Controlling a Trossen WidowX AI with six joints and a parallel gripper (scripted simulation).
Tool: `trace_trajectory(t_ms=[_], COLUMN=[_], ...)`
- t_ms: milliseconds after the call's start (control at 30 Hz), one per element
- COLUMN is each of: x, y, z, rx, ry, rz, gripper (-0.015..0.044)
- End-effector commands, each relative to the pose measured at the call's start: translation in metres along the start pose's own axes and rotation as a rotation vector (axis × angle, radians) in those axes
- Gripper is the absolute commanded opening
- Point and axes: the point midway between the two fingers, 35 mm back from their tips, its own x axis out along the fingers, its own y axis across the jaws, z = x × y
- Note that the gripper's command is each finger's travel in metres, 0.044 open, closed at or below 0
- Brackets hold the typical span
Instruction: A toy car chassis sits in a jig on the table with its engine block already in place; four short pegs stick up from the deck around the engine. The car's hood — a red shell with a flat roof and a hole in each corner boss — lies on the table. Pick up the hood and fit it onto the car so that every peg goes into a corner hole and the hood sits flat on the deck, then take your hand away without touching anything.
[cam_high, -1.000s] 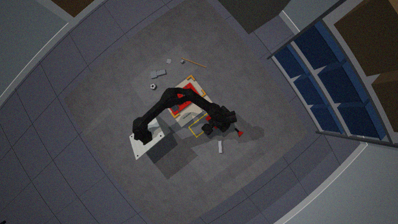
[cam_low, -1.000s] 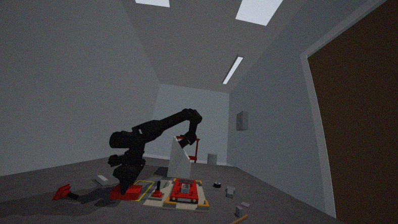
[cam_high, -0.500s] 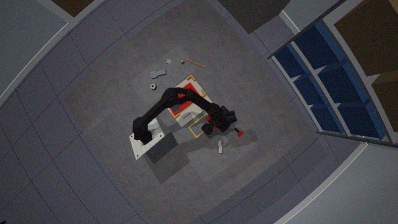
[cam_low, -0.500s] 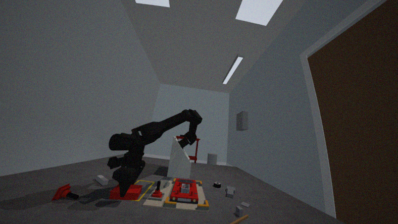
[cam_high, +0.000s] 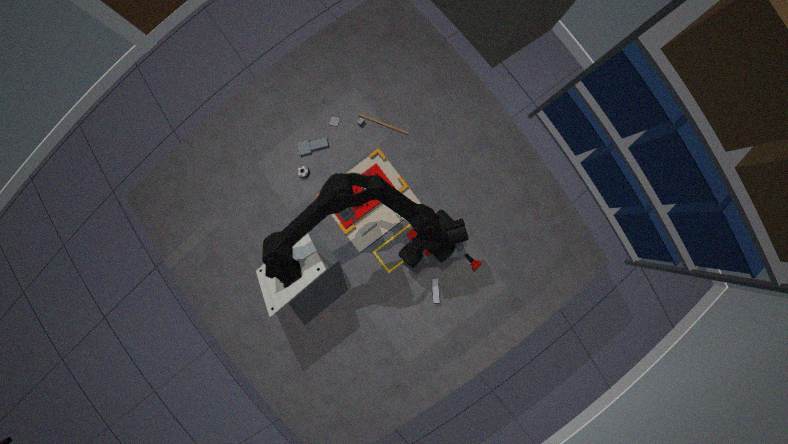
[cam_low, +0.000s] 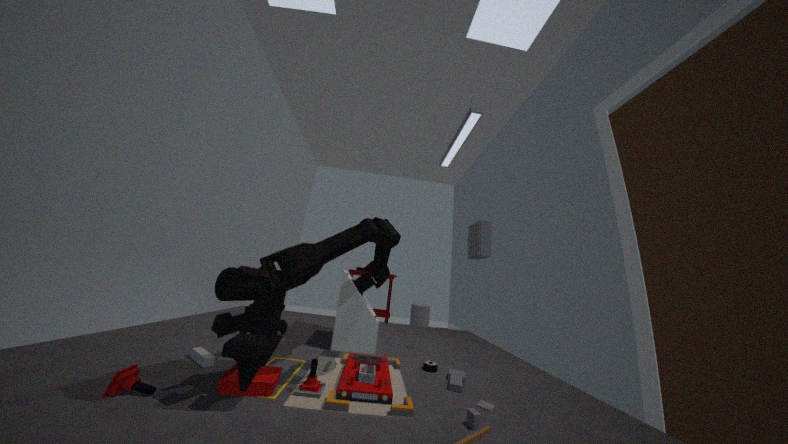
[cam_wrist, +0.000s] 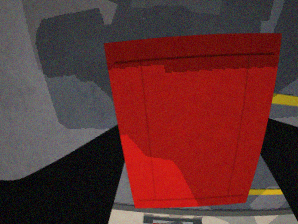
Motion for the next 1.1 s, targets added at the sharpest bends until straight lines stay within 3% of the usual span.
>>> trace_trajectory(t_ms=[0,167,533,1067], x=[0.000,0.000,-0.021,-0.087], y=[0.000,0.000,0.000,0.000], z=[0.000,0.000,0.000,0.001], rx=[0.000,0.000,0.000,0.000], ry=[0.000,0.000,-0.001,-0.005], rz=[0.000,0.000,0.000,0.000], gripper=[0.0308,0.0275,0.0000,0.0000])
